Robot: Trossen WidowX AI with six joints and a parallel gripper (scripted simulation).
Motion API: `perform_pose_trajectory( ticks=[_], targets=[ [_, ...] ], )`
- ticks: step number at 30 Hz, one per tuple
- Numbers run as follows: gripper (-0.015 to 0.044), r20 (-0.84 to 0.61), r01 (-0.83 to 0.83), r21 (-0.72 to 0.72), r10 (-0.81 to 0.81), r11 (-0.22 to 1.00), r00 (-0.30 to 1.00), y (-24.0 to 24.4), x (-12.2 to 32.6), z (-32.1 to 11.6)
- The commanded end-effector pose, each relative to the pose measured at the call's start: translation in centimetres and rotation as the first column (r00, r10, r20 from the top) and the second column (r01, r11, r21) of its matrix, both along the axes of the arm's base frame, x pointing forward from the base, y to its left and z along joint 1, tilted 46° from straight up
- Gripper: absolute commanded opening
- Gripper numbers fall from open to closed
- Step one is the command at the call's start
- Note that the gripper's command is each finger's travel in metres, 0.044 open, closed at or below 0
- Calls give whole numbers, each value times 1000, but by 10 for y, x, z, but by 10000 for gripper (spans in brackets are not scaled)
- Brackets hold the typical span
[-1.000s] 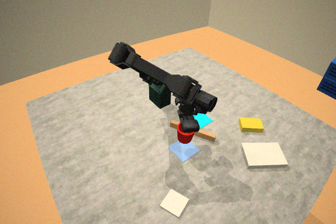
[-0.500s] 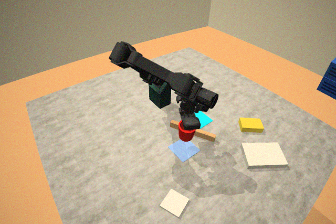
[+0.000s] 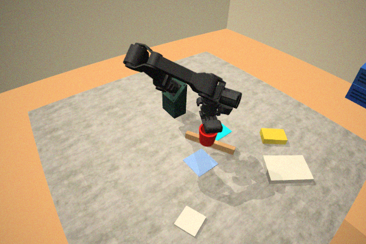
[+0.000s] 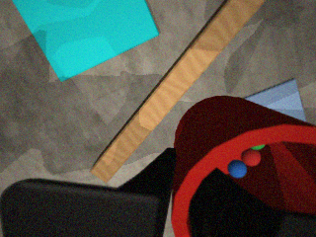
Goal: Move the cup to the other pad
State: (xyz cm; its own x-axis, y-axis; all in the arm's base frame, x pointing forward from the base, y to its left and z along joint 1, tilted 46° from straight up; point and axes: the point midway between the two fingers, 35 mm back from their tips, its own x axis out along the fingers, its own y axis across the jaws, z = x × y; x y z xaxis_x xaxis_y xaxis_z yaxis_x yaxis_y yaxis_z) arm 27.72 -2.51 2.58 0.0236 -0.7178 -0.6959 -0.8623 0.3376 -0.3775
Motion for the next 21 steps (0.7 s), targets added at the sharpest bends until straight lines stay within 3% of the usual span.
perform_pose_trajectory(
  ticks=[1, 21],
  targets=[
    [0, -8, 1, 3, -1, 1000, 1000, 8, -7, -10],
    [0, -8, 1, 6, -1, 1000, 1000, 42, -27, -41]
  ],
)
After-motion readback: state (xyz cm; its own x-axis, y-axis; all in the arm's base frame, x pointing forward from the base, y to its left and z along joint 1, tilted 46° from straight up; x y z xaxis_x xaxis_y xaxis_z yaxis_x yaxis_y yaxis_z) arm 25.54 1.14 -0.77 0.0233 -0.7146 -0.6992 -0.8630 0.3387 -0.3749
